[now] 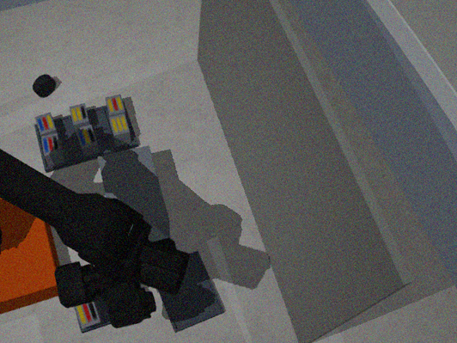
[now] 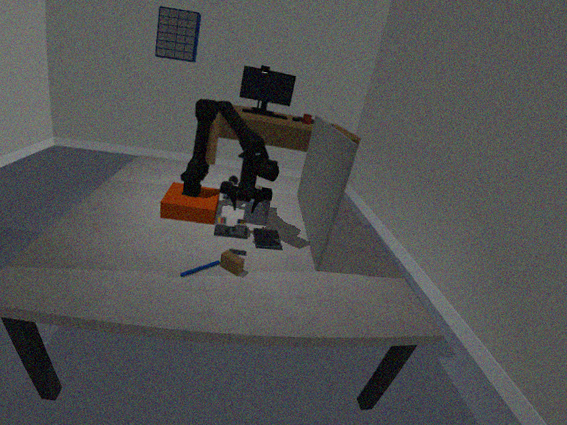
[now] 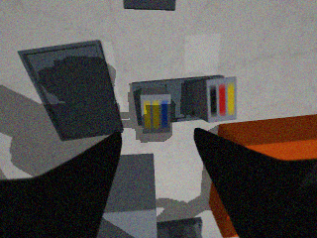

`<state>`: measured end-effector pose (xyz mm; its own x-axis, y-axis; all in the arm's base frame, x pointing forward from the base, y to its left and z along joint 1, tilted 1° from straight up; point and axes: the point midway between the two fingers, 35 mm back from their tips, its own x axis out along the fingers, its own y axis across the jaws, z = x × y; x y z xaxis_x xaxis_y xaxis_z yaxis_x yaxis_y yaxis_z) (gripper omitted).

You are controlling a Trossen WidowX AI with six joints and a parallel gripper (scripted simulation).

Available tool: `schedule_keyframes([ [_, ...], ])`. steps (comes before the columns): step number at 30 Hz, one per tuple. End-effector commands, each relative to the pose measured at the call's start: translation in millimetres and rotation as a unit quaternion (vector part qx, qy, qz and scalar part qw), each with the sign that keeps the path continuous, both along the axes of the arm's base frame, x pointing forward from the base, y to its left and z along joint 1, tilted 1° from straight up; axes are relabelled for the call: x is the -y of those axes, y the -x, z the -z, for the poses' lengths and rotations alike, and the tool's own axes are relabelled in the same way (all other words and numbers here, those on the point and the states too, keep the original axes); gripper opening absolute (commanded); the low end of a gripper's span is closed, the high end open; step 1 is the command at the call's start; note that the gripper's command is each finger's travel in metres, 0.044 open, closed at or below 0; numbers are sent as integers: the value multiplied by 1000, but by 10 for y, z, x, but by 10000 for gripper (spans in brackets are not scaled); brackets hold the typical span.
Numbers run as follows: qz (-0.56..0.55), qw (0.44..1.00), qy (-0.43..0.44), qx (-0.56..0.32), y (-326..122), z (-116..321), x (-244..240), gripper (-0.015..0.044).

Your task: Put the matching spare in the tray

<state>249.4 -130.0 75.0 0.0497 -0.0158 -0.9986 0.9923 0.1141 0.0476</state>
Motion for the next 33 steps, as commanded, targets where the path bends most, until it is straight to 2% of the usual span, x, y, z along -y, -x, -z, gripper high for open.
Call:
schedule_keyframes([
  [1,2,1000,-4,-2,7,67,-13,300],
  [33,2,1000,-4,-2,-38,595,6,300],
])
